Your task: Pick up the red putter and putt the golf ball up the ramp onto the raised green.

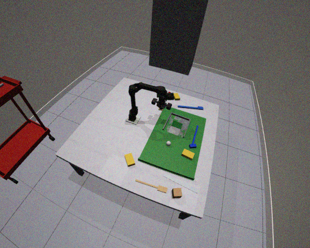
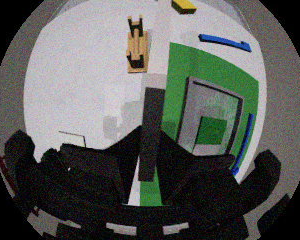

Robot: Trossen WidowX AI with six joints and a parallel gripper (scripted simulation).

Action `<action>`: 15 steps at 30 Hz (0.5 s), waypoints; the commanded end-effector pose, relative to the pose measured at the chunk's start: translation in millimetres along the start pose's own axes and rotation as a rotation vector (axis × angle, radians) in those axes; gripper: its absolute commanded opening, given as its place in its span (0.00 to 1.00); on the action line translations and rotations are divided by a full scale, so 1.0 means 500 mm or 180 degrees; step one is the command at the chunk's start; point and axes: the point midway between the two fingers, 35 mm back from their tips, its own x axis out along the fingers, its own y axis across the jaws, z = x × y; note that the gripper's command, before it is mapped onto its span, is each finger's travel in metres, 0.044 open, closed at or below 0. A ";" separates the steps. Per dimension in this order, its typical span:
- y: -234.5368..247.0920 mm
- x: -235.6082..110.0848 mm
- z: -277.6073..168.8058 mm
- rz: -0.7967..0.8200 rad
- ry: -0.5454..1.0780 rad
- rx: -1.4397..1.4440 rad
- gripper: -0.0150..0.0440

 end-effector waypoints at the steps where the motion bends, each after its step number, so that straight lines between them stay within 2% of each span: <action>1: -0.021 -0.013 -0.028 -0.0082 0.0023 0.0254 0.25; 15: -0.075 -0.054 -0.162 -0.0295 0.0169 0.1263 0.25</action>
